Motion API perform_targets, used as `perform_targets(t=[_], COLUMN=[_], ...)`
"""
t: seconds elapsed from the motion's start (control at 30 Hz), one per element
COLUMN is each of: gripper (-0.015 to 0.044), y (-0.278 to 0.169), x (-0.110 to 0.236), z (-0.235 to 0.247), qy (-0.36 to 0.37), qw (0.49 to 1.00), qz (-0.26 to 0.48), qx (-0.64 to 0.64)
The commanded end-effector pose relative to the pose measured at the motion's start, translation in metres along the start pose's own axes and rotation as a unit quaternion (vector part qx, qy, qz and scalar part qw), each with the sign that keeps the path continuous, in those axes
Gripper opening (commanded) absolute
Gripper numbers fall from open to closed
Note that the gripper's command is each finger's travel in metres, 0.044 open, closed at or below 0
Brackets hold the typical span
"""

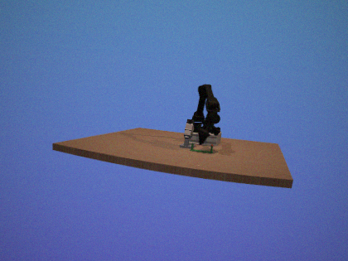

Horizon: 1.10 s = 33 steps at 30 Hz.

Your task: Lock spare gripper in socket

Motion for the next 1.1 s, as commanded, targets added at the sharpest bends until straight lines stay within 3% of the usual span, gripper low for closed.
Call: perform_targets(t=[0.0,0.73,0.97,1.07], gripper=[0.0180,0.0180,0.0000,0.0000], y=[0.002,0.006,0.006,0.006], x=[-0.010,-0.032,-0.032,-0.032], z=[0.002,0.002,0.002,0.002], qy=[0.005,0.005,0.005,0.005], qw=[1.000,1.000,1.000,1.000], qz=[0.003,0.003,0.003,0.003], qx=[0.003,0.003,0.003,0.003])
Point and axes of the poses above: the point midway between the two fingers, 35 mm back from their tips, its own x axis back along the fingers, its own z axis across the jaws, y = z × x, the point moved 2 cm from there along x, back along the fingers, and after that the axes turned 10 degrees about x, right-handed, at the moved point
